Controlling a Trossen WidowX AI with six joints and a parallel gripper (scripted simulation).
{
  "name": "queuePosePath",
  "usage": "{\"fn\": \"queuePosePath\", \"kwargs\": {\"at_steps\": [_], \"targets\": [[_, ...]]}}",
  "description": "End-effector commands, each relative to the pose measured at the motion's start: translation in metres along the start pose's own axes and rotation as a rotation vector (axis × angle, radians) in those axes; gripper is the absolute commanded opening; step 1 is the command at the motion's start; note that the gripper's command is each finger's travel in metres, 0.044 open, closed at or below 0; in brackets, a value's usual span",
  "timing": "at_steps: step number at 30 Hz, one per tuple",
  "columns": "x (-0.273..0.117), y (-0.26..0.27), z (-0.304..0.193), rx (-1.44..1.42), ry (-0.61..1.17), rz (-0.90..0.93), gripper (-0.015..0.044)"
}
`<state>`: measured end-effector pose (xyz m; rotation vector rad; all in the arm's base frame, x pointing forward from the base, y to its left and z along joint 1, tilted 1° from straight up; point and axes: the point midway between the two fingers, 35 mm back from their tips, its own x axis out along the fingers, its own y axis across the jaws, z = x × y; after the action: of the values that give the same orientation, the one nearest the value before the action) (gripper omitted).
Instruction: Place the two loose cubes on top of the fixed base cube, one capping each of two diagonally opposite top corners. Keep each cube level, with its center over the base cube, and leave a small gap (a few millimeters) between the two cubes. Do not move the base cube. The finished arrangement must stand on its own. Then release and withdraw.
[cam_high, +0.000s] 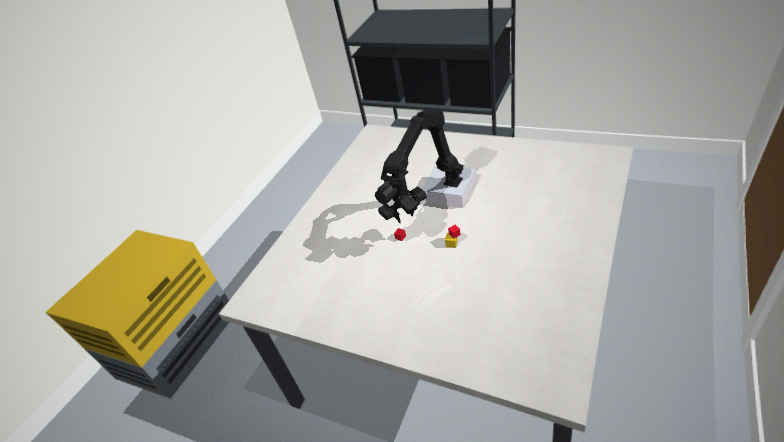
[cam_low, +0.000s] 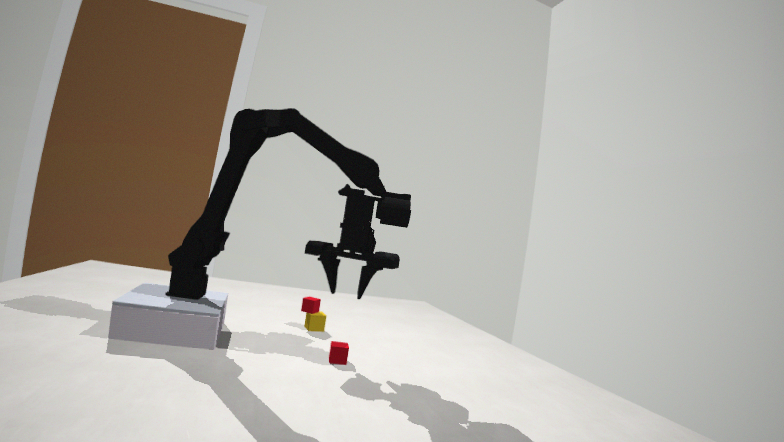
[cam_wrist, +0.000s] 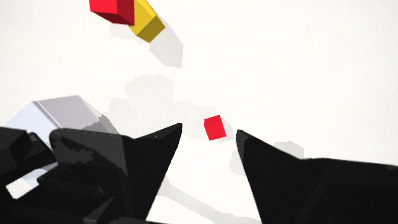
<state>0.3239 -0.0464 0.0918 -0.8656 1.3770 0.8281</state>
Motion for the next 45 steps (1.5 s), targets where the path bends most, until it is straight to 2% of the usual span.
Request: {"fn": "queuePosePath", "kwargs": {"at_steps": [1,8,15,22,45], "targets": [[-0.002,-0.008,-0.016,-0.158,0.006,0.003,0.0265],[-0.007,-0.019,-0.042,-0.419,0.013,0.005,0.0265],[-0.006,-0.019,-0.043,-0.425,0.013,0.005,0.0265],[0.053,-0.019,-0.044,-0.425,0.013,0.006,0.0265],[0.089,-0.019,-0.044,-0.425,0.013,0.006,0.0265]]}}
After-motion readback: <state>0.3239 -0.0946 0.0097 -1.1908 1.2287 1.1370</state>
